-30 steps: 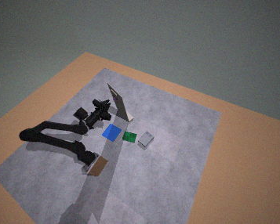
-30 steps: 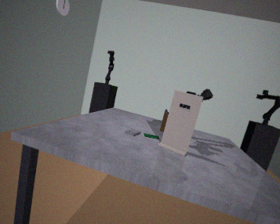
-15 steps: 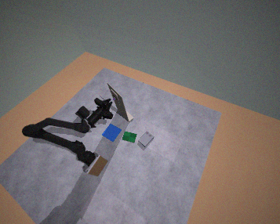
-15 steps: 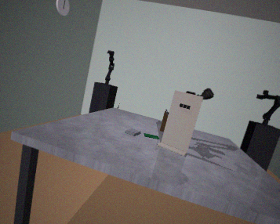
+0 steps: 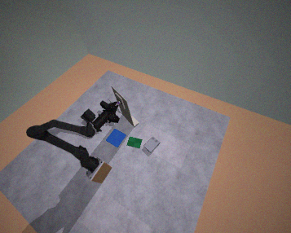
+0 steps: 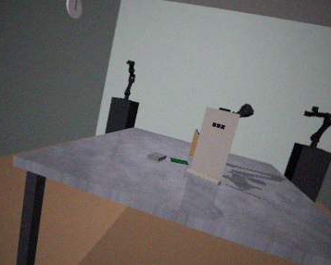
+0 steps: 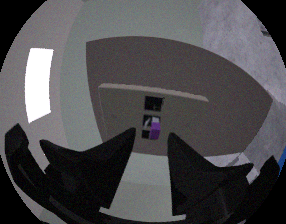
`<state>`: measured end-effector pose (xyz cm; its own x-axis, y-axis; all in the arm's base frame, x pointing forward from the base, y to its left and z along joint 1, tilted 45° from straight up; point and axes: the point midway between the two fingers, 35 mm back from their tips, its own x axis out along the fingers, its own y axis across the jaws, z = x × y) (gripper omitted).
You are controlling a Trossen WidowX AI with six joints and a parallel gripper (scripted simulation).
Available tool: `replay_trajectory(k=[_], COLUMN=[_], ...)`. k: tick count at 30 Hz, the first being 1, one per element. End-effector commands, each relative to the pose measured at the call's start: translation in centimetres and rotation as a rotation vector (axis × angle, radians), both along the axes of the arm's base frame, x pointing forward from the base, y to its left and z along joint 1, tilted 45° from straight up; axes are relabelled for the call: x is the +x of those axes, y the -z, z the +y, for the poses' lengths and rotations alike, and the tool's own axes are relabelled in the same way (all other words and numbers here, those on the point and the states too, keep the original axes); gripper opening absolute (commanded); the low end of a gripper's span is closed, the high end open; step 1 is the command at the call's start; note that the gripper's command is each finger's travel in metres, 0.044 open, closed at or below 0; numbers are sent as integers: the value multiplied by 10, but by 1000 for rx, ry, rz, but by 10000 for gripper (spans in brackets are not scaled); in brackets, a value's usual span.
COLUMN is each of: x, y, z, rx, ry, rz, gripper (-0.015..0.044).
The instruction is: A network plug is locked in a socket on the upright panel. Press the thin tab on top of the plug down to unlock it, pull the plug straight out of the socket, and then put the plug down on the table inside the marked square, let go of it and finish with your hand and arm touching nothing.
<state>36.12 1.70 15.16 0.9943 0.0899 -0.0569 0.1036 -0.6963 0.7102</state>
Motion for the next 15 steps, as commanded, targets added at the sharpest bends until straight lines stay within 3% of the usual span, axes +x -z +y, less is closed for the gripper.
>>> replay_trajectory(k=[1, 13, 15], x=[4, 13, 13], y=[0, 4, 4], z=[0, -1, -1], rx=[-1, 0, 0], ry=[-5, -5, -5], rz=[-4, -6, -6], gripper=[156, 156, 123])
